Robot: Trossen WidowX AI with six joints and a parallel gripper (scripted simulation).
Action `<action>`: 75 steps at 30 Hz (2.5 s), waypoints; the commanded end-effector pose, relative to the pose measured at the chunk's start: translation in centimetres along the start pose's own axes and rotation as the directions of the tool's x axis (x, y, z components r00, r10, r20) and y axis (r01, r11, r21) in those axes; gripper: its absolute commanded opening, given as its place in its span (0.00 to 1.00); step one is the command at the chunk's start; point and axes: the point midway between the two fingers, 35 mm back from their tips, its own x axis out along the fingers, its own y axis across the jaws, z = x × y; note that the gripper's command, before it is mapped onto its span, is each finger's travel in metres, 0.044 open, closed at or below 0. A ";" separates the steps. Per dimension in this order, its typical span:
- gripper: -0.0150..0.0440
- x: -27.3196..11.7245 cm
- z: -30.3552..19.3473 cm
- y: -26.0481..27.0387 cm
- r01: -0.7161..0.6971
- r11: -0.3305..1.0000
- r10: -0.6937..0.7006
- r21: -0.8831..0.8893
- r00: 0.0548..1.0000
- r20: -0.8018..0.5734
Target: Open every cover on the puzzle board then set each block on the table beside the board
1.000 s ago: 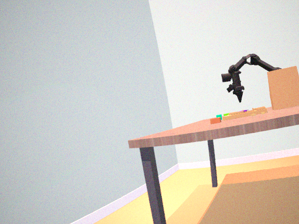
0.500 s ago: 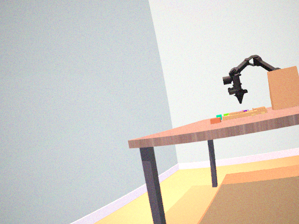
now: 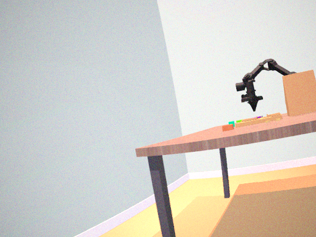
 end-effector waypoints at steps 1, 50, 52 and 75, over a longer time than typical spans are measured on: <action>0.25 1.9 -0.3 -0.1 0.013 1.000 -0.013 -0.007 1.000 -0.008; 0.25 4.6 0.1 0.1 0.015 1.000 -0.015 -0.003 1.000 -0.007; 0.25 4.4 0.0 0.1 0.015 1.000 -0.015 -0.002 1.000 -0.007; 0.50 1.3 0.0 0.2 0.013 1.000 -0.013 -0.001 1.000 -0.008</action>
